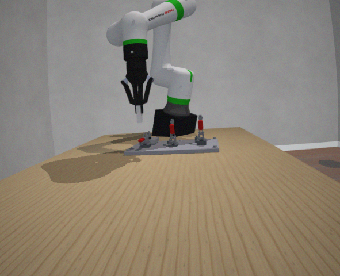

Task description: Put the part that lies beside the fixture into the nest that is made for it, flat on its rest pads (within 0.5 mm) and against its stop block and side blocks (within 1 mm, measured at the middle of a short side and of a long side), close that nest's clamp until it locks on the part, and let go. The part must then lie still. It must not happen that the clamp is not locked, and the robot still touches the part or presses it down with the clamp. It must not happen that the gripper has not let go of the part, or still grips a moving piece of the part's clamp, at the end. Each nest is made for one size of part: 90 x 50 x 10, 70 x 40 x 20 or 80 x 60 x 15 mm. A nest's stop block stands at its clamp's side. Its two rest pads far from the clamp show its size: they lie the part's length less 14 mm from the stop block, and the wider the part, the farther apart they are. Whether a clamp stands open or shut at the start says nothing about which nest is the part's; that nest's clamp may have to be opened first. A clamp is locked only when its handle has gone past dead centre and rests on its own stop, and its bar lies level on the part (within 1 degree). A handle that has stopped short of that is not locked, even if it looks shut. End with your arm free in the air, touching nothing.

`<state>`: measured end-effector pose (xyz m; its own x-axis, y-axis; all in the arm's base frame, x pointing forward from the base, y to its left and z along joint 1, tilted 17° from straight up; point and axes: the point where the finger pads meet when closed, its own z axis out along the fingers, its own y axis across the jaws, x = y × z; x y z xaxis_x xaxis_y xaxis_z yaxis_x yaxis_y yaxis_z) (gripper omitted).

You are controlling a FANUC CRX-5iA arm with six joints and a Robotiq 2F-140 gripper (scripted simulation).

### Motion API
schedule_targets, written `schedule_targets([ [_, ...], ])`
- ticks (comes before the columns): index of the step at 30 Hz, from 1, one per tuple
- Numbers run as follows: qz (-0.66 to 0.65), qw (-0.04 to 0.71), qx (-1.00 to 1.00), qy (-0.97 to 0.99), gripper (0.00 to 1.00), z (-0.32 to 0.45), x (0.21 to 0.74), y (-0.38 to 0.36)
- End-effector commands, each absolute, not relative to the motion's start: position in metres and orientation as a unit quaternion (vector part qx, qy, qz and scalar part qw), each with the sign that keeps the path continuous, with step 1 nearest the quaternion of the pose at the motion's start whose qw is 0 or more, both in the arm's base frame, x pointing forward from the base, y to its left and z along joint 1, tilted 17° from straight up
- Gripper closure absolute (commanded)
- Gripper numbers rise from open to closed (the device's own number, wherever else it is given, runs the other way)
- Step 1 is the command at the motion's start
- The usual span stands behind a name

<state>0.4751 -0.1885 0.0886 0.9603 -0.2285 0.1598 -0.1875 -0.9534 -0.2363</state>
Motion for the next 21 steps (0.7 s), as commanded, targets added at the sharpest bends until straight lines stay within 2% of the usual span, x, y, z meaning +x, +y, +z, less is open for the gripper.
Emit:
schedule_targets([
  [1,-0.093,0.110,-0.984,0.106,1.00,0.0959,0.4737,-0.1901],
  [21,-0.093,0.110,-0.984,0.106,1.00,0.1001,0.4728,-0.1910],
])
